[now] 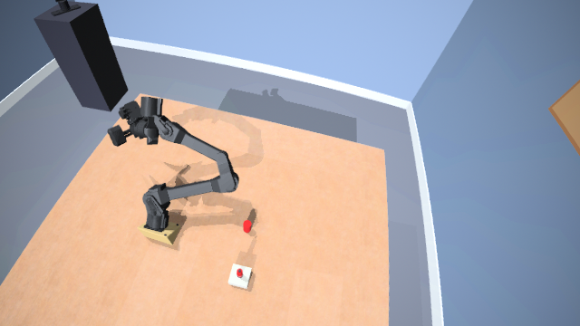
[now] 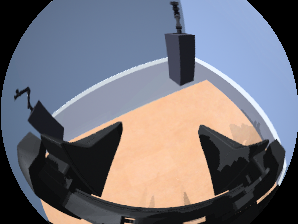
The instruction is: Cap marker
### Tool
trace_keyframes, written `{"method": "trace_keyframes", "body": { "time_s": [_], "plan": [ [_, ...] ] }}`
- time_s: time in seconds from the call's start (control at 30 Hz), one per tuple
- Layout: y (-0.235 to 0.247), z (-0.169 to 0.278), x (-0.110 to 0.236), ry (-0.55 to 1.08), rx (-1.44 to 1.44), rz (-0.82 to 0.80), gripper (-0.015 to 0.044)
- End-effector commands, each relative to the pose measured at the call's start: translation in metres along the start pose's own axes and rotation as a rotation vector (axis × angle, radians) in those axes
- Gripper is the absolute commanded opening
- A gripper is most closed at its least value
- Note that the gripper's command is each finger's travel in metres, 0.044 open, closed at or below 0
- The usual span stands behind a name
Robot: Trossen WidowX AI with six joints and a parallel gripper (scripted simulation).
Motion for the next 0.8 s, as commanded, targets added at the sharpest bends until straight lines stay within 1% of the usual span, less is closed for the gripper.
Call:
{"method": "trace_keyframes", "body": {
  "time_s": [0.0,0.07,0.17,0.3,0.43,0.6,0.77],
  "plan": [
    [0.002,-0.001,0.000,-0.002,0.003,-0.013,0.0374],
    [0.020,-0.008,0.000,-0.019,0.029,-0.116,0.0321],
    [0.061,-0.022,0.009,-0.053,0.093,-0.346,0.0243],
    [0.113,-0.035,0.034,-0.090,0.190,-0.647,0.0239],
    [0.159,-0.039,0.075,-0.113,0.306,-0.936,0.0239],
    [0.200,-0.033,0.141,-0.123,0.481,-1.275,0.0239],
    [0.218,-0.012,0.215,-0.110,0.692,-1.575,0.0239]
  ]
}}
Point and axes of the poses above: the point midway between the two fingers, 35 mm back from their tips, its own x axis back along the fingers, its own y axis across the jaws, z = x × y, the point moved 3 cm from there along x, back along the fingers
